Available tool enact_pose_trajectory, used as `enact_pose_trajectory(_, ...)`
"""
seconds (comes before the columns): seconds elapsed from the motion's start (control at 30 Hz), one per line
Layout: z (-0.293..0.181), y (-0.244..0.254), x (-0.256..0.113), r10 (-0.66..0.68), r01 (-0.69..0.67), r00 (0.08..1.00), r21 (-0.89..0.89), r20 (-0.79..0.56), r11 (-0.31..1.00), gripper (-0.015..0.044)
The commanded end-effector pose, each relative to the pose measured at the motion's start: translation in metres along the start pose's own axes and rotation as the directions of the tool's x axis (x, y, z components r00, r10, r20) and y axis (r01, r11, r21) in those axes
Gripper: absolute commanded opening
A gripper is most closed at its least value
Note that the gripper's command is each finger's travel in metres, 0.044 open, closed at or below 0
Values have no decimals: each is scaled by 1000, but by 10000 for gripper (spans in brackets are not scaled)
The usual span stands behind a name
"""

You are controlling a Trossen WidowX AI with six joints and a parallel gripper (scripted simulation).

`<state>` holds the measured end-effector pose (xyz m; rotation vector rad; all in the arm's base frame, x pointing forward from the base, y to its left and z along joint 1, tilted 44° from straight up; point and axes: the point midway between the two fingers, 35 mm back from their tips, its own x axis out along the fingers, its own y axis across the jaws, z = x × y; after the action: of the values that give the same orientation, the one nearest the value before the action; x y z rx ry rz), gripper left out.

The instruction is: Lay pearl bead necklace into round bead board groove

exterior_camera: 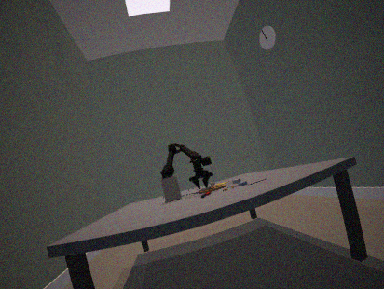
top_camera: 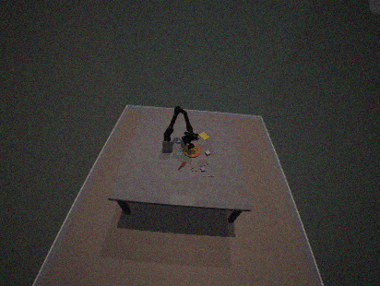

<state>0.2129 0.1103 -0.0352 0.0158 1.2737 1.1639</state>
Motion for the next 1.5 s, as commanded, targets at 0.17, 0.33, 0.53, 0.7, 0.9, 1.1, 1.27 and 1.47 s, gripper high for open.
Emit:
enact_pose_trajectory(0.17, 1, -7, 0, -34, 34, 999, -16, -15, 999, 440)
enact_pose_trajectory(0.33, 0, 0, -3, 3, -3, 1000, -3, 5, 1000, 440)
enact_pose_trajectory(0.53, 0, 0, -3, 3, -3, 1000, -3, 5, 1000, 440)
enact_pose_trajectory(0.7, 0, 0, -3, 3, -3, 1000, -3, 5, 1000, 440)
enact_pose_trajectory(0.9, 0, 0, -3, 3, -3, 1000, -3, 5, 1000, 440)
enact_pose_trajectory(1.1, 0, 0, -3, 3, -3, 1000, -3, 5, 1000, 440)
enact_pose_trajectory(1.27, 0, 0, -4, 3, -3, 1000, 18, 5, 1000, 414)
enact_pose_trajectory(1.47, 7, -5, -34, 2, -4, 1000, 477, 5, 879, 256)
